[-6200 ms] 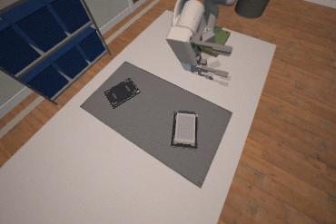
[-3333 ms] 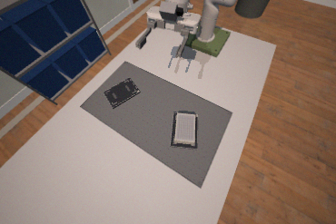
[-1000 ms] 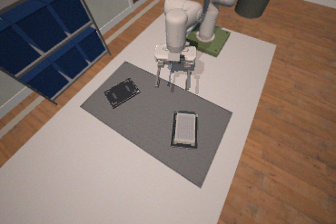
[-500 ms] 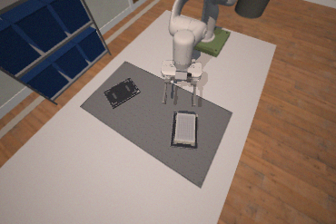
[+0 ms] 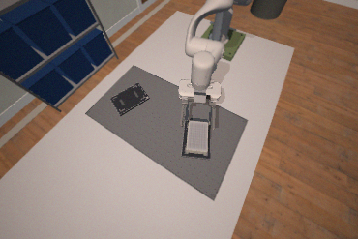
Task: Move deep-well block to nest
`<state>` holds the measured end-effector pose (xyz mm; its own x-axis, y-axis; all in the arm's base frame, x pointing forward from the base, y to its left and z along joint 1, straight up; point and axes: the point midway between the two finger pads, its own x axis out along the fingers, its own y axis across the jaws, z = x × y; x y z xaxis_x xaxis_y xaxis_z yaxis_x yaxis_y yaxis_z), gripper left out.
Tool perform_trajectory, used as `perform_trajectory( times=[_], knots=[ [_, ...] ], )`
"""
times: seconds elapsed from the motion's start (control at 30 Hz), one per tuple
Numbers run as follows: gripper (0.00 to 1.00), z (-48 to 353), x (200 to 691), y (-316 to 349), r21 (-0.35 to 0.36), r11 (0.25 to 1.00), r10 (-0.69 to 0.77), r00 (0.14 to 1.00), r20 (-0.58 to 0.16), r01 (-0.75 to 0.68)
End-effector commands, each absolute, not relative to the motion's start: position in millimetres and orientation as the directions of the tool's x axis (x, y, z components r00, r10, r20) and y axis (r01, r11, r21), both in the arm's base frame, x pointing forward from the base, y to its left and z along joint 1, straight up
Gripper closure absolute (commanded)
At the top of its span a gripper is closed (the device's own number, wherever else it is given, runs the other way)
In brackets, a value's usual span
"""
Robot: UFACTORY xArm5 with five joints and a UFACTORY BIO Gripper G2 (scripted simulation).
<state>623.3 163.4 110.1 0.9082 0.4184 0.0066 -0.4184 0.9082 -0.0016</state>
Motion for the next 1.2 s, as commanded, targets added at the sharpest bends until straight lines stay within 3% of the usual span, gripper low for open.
perform_trajectory(
  times=[0.0, 1.17],
  knots=[
    [0.63, 102.4, 632.5, 173.5, -0.007, 0.908, 0.418, 0.908, 0.01, -0.418],
    [0.63, 72.7, 636.6, 179.9, -0.007, 0.908, 0.418, 0.908, 0.01, -0.418]
  ],
)
